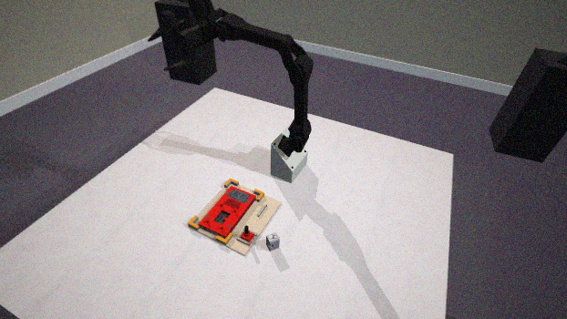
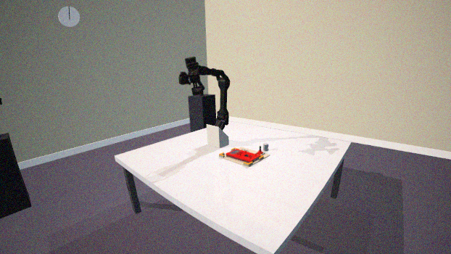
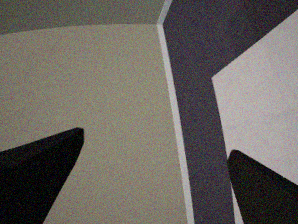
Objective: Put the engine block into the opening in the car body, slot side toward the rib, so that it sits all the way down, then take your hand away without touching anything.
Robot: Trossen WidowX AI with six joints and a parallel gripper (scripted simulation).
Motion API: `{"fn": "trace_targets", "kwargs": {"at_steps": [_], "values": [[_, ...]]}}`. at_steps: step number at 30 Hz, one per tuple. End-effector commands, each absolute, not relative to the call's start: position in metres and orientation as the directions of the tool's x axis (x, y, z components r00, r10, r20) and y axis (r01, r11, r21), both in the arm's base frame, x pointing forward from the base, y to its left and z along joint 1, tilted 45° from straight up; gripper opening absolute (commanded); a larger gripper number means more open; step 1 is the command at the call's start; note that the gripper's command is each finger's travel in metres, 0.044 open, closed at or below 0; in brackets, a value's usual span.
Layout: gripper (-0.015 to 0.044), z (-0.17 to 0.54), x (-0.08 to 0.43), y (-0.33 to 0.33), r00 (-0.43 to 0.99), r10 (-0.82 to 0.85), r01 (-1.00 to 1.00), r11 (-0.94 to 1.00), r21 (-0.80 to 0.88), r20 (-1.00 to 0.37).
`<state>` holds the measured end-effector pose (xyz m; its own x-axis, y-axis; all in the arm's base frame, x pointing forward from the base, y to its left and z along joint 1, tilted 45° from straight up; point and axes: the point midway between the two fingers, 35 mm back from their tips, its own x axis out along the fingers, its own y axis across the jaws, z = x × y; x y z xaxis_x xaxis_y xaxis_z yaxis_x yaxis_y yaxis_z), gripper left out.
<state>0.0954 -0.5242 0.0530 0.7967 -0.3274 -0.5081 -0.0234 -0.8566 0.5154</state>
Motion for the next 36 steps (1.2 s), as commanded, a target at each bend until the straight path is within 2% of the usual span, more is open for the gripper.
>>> {"fn": "trace_targets", "kwargs": {"at_steps": [1, 10, 20, 36], "values": [[0.044, 0.059, 0.12, -0.513, 0.807, -0.283, 0.076, -0.82, 0.567, -0.519], [0.044, 0.065, 0.175, -0.482, 0.822, -0.164, 0.301, -0.687, 0.662, -0.545], [0.044, 0.076, 0.229, -0.442, 0.821, -0.05, 0.493, -0.441, 0.75, -0.569], [0.044, 0.085, 0.301, -0.361, 0.774, 0.163, 0.617, 0.018, 0.787, -0.611]]}}
